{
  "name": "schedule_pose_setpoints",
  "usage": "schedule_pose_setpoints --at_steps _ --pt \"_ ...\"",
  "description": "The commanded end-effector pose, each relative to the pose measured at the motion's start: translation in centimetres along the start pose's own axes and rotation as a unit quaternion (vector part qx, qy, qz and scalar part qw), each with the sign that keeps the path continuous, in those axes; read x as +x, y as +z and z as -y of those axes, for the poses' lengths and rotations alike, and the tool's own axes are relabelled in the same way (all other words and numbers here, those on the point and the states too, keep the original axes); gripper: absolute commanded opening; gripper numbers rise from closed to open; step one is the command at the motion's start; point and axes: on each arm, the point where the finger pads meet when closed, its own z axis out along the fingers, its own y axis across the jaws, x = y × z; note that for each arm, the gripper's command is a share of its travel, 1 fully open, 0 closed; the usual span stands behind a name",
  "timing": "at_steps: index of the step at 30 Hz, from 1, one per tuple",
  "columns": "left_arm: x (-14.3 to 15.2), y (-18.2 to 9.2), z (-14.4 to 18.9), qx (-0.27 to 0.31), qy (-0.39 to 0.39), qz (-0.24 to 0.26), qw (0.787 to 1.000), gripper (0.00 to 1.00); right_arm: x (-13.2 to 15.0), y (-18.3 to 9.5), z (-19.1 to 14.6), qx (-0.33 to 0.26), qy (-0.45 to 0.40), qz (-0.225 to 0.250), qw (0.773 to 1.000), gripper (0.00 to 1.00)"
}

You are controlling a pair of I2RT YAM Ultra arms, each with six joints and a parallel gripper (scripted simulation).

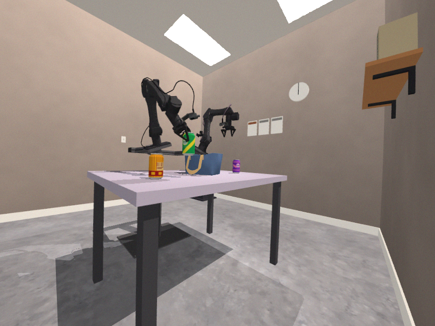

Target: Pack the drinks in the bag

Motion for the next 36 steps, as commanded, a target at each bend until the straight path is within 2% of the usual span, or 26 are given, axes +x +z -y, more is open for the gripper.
schedule_pose_setpoints --at_steps 1,15,17,20,22,26,28,30,33,34,36 --pt "-0.3 -0.3 0.2 -0.008 -0.002 0.006 1.0 1.0 -5.4 -3.0 2.4 0.043 -0.02 0.068 0.997 0.7" --pt "-0.3 -0.3 0.2 -0.008 -0.002 0.006 1.0 1.0 -5.0 -2.8 2.2 0.046 -0.027 0.069 0.996 0.7" --pt "-0.3 -0.3 0.2 -0.008 -0.002 0.006 1.0 1.0 -3.0 -1.6 0.2 0.022 -0.023 0.05 0.998 0.7" --pt "-0.3 -0.3 0.2 -0.008 -0.002 0.006 1.0 1.0 -4.1 -2.3 1.2 0.036 -0.027 0.061 0.997 0.7" --pt "-0.3 -0.3 0.2 -0.008 -0.002 0.006 1.0 1.0 -2.8 -1.5 0.0 0.022 -0.024 0.049 0.998 0.7" --pt "-0.3 -0.3 0.2 -0.008 -0.002 0.006 1.0 1.0 -4.2 -2.4 1.4 0.039 -0.026 0.063 0.997 0.7" --pt "-0.3 -0.3 0.2 -0.008 -0.002 0.006 1.0 1.0 -4.2 -2.4 1.4 0.039 -0.026 0.063 0.997 0.7" --pt "-0.3 -0.3 0.2 -0.008 -0.002 0.006 1.0 1.0 -2.8 -1.6 0.0 0.024 -0.025 0.05 0.998 0.7" --pt "-0.3 -0.3 0.2 -0.008 -0.002 0.006 1.0 1.0 -4.5 -2.6 1.8 0.042 -0.025 0.066 0.997 0.7" --pt "-0.3 -0.3 0.2 -0.008 -0.002 0.006 1.0 1.0 -3.9 -2.9 0.9 0.023 -0.013 0.049 0.998 0.7" --pt "-0.3 -0.3 0.2 -0.008 -0.002 0.006 1.0 1.0 -4.2 -3.3 0.8 0.021 -0.012 0.048 0.999 0.7"
